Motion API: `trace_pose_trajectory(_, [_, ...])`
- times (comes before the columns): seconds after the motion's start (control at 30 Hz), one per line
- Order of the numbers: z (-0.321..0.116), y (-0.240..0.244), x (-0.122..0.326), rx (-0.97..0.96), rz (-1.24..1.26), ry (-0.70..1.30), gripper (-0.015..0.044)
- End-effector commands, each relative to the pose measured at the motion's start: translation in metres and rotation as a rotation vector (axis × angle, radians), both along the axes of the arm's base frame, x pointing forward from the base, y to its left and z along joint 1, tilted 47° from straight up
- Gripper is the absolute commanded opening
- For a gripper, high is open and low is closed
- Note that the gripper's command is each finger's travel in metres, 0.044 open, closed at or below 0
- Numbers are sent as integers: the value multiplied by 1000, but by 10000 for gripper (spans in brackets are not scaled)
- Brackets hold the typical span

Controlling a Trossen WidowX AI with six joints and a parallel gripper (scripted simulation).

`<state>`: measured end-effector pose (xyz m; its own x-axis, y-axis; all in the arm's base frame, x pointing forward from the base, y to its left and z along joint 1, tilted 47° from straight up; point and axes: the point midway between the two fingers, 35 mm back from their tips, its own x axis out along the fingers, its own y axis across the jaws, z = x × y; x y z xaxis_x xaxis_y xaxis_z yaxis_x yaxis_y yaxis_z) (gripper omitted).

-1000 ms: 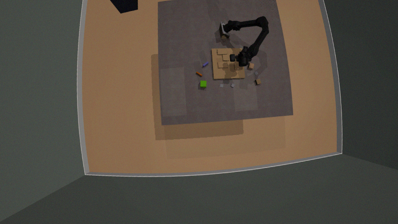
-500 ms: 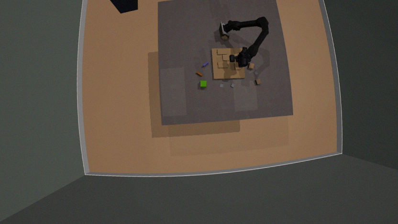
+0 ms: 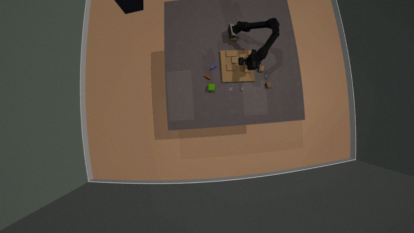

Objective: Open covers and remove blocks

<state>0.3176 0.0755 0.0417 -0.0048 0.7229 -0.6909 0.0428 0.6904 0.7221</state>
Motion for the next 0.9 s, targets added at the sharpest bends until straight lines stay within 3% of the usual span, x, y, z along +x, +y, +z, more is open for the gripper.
trace_pose_trajectory(0.0, [0,1,3,4,-4,2,0])
trace_pose_trajectory(0.87, [1,0,30,4,-4,0,0])
